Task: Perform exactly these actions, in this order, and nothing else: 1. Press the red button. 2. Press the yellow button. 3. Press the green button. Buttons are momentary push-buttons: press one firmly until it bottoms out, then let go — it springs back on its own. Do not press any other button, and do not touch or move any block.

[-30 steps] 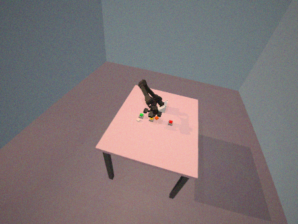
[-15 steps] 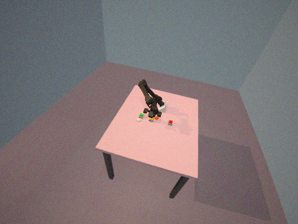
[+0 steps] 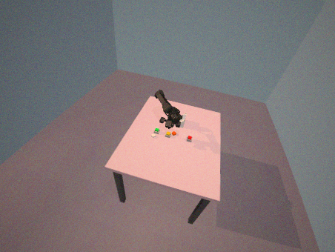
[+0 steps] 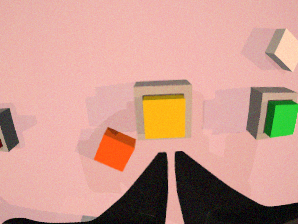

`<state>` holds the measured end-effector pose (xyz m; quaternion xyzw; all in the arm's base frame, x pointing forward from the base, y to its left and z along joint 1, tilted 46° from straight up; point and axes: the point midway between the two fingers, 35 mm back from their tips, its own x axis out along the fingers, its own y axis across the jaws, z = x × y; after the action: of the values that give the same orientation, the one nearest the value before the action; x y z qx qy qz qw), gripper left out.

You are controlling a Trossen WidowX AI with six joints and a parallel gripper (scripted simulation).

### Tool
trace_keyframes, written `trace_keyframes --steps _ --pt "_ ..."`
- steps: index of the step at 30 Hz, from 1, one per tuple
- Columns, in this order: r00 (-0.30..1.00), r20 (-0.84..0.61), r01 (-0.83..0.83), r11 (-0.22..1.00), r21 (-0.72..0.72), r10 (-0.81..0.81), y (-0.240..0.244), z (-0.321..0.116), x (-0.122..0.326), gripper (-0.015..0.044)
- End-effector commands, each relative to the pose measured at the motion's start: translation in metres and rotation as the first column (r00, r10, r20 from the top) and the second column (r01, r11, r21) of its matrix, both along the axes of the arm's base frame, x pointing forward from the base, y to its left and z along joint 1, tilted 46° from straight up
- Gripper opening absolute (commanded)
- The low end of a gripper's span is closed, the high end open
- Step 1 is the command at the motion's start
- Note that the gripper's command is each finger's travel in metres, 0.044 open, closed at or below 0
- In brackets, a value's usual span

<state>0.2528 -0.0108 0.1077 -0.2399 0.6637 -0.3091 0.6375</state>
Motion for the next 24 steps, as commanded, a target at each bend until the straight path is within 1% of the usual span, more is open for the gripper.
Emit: trace_keyframes --steps 1,5,8,11,13,20,24 --pt "1.000 0.009 -0.002 1.000 0.005 0.002 0.022 0.022 0.001 0.0020" --pt "1.000 0.010 -0.004 1.000 0.006 0.004 0.020 0.024 0.001 0.0020" --pt "0.999 0.021 -0.033 0.999 0.013 0.033 -0.011 0.056 0.000 0.0020" --pt "0.998 0.032 -0.061 0.998 -0.003 0.061 -0.049 0.095 -0.014 0.0020" --pt "0.997 0.034 -0.067 0.998 -0.010 0.067 -0.058 0.105 -0.019 0.0020" --pt "0.997 0.033 -0.064 0.998 -0.010 0.064 -0.060 0.103 -0.019 0.0020" --pt "1.000 0.015 -0.011 1.000 -0.001 0.011 -0.095 0.069 -0.019 0.0020"
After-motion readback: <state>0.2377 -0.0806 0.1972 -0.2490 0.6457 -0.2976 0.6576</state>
